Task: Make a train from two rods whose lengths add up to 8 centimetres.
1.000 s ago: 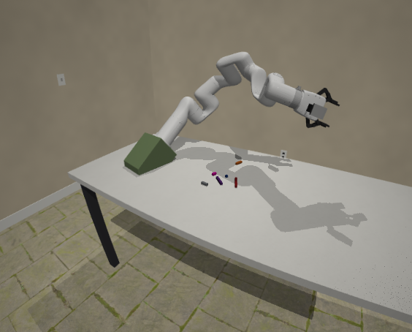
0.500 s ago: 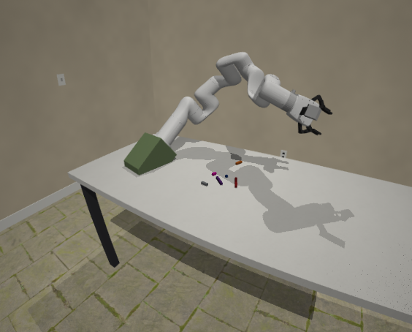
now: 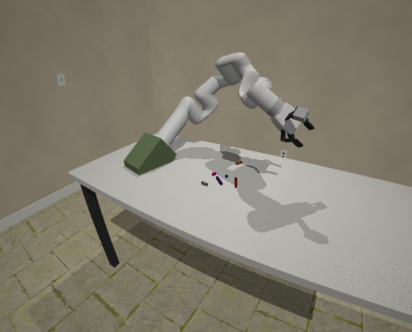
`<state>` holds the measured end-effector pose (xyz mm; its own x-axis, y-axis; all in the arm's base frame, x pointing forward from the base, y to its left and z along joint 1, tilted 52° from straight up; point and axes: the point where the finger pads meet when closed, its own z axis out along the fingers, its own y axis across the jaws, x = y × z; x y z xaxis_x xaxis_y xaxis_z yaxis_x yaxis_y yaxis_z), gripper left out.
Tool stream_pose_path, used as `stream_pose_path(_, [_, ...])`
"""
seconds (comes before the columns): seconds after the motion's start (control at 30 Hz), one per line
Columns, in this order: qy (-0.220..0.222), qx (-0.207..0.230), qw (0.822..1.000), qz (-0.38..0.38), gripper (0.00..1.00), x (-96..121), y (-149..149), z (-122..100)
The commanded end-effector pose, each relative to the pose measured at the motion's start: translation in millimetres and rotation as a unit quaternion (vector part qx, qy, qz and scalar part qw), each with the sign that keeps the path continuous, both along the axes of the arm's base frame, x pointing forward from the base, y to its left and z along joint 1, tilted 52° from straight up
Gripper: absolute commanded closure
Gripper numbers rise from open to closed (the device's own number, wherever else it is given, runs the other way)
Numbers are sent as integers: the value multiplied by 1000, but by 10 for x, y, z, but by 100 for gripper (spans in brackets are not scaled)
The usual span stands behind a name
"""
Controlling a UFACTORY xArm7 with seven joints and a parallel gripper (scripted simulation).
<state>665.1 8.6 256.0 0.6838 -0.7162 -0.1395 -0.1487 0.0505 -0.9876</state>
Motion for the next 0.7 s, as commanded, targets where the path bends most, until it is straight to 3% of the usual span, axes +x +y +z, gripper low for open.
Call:
stream_pose_path(0.0, [-23,-78,996,22,0,-243,-2,-279])
stream_pose_path(0.07, [-23,-78,996,22,0,-243,-2,-279])
stream_pose_path(0.1, [-34,-116,992,41,0,-378,9,-434])
stream_pose_path(0.27, [-48,-159,984,64,0,-548,21,-613])
stream_pose_path(0.57, [-95,-269,948,144,0,-1085,49,-1094])
stream_pose_path(0.63, [-95,-269,948,144,0,-1085,49,-1094])
stream_pose_path(0.67, [-110,-295,934,169,0,-1249,56,-1219])
